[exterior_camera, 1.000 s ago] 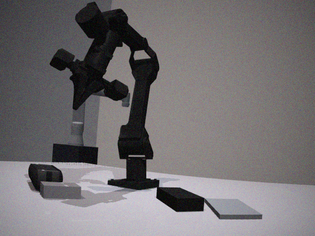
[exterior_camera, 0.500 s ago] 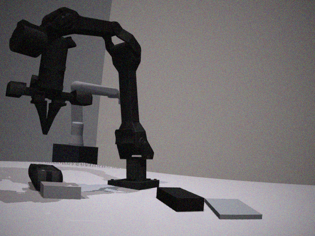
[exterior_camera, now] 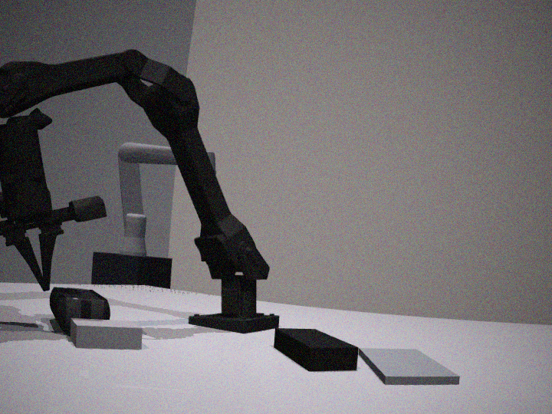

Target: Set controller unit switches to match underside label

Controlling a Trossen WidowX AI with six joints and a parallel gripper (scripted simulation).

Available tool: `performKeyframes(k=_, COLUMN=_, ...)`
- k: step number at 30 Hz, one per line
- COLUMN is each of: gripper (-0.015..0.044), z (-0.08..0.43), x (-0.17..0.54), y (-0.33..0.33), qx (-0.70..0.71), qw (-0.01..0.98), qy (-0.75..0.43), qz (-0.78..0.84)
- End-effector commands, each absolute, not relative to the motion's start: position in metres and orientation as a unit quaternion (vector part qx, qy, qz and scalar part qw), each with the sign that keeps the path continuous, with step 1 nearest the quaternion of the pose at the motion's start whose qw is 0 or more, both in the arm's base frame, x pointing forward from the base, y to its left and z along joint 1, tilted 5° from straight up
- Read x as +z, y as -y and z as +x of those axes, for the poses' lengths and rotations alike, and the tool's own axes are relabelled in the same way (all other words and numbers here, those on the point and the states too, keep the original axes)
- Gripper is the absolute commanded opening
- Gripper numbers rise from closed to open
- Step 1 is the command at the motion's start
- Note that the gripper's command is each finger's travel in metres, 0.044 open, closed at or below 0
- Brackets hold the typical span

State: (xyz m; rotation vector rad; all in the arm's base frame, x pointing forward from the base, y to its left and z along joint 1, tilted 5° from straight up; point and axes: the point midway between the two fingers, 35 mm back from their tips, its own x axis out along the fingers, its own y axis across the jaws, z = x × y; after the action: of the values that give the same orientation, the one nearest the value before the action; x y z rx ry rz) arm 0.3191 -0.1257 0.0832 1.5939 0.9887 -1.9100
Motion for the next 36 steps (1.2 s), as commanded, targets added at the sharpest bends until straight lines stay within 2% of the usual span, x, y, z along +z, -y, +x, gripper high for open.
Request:
performKeyframes(k=1, gripper=0.0000, z=0.322, x=0.083, y=0.125, qx=-0.689, qw=0.234, qy=-0.362, qz=0.582)
performKeyframes(k=36, gripper=0.0000, z=0.322, x=0.035, y=0.129, qx=-0.690, qw=0.233, qy=-0.362, qz=0.582)
